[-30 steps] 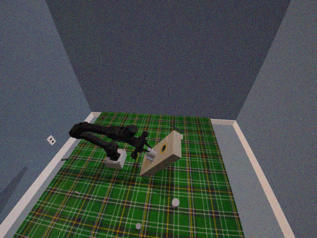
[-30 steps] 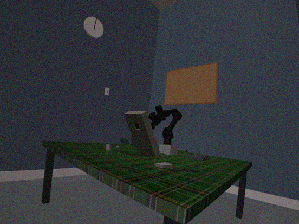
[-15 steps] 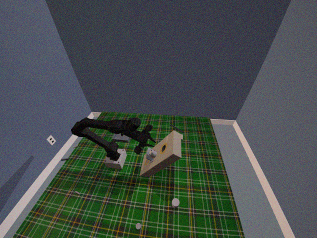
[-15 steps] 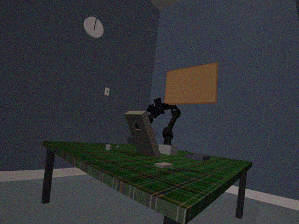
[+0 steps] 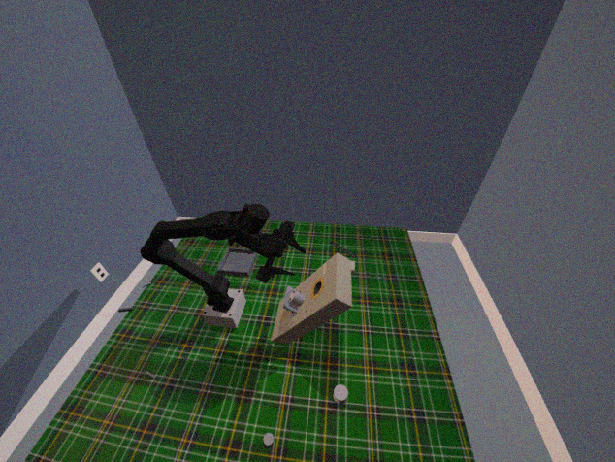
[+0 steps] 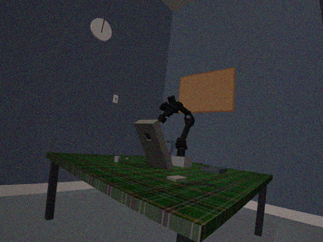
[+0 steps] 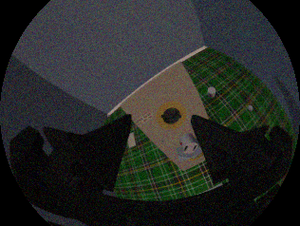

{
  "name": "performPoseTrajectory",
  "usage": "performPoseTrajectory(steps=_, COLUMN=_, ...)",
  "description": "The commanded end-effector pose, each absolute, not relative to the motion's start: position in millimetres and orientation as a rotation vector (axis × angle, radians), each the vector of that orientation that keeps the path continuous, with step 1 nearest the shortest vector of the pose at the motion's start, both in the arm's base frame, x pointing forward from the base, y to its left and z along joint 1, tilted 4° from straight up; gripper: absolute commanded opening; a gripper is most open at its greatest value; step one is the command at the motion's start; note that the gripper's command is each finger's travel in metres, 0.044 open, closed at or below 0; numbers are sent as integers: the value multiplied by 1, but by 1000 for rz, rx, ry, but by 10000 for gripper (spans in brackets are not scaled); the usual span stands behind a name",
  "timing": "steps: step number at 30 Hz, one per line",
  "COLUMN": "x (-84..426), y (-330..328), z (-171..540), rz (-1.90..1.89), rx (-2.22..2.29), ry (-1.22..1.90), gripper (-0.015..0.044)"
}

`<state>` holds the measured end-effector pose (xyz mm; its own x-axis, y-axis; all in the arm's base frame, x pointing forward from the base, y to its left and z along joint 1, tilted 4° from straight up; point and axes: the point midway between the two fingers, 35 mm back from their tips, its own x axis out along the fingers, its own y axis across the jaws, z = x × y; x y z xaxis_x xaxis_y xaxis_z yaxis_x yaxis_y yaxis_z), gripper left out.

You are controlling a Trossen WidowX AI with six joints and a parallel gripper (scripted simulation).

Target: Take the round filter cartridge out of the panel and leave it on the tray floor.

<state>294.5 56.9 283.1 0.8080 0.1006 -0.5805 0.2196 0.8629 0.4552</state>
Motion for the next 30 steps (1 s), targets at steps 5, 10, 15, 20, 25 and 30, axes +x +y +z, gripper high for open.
performPoseTrajectory(steps=5, x=266, y=48, z=180, rz=56, rx=-1, ry=991, gripper=305)
performPoseTrajectory(steps=10, x=255, y=45, z=159, rz=111, rx=-117, ry=1068, gripper=305)
performPoseTrajectory(steps=15, x=258, y=45, z=156, rz=111, rx=-117, ry=1068, gripper=305)
performPoseTrajectory(steps=20, x=262, y=45, z=149, rz=111, rx=-117, ry=1067, gripper=305)
performPoseTrajectory(steps=25, x=266, y=46, z=142, rz=111, rx=-117, ry=1067, gripper=305)
performPoseTrajectory(steps=30, x=270, y=46, z=135, rz=111, rx=-117, ry=1067, gripper=305)
